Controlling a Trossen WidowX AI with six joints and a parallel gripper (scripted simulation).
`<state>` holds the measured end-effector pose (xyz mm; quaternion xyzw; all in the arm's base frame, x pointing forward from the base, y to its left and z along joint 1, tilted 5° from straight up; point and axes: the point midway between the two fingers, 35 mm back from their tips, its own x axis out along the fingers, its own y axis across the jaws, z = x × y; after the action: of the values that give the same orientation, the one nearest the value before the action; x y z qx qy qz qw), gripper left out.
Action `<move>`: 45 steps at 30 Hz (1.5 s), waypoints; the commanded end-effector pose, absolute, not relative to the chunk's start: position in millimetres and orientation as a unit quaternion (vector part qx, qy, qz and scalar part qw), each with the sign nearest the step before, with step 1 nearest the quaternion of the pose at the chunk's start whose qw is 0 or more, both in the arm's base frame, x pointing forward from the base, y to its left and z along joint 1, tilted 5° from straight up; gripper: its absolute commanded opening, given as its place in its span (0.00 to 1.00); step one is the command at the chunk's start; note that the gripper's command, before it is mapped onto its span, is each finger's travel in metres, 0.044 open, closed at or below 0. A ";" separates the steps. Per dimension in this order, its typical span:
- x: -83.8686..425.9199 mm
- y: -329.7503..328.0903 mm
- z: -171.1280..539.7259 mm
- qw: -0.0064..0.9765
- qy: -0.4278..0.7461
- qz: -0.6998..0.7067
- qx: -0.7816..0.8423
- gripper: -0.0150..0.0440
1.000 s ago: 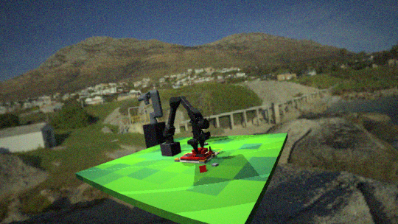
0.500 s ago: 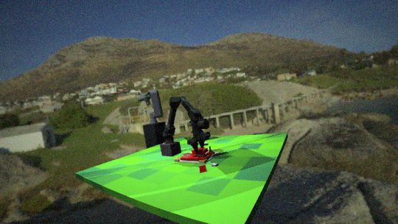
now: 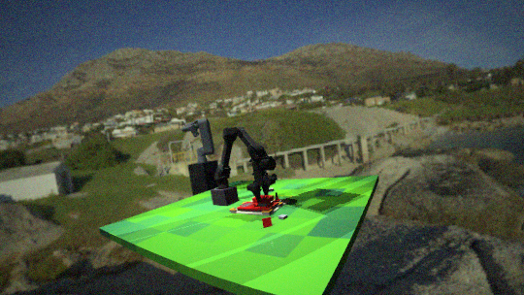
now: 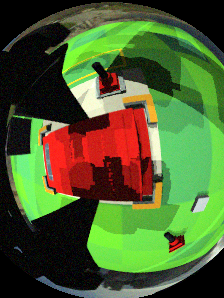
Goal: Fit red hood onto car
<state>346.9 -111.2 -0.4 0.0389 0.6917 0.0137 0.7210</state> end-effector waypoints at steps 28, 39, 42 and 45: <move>347.0 -111.0 -9.2 0.721 0.692 0.012 0.039 0.25; 346.8 -111.5 -3.4 0.721 0.692 0.013 0.039 0.25; 346.8 -111.5 -2.9 0.721 0.692 0.013 0.039 0.25; 346.7 -111.5 -3.4 0.721 0.692 0.012 0.039 0.25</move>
<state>345.8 -110.9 -4.5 0.0394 0.6930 0.0132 0.7198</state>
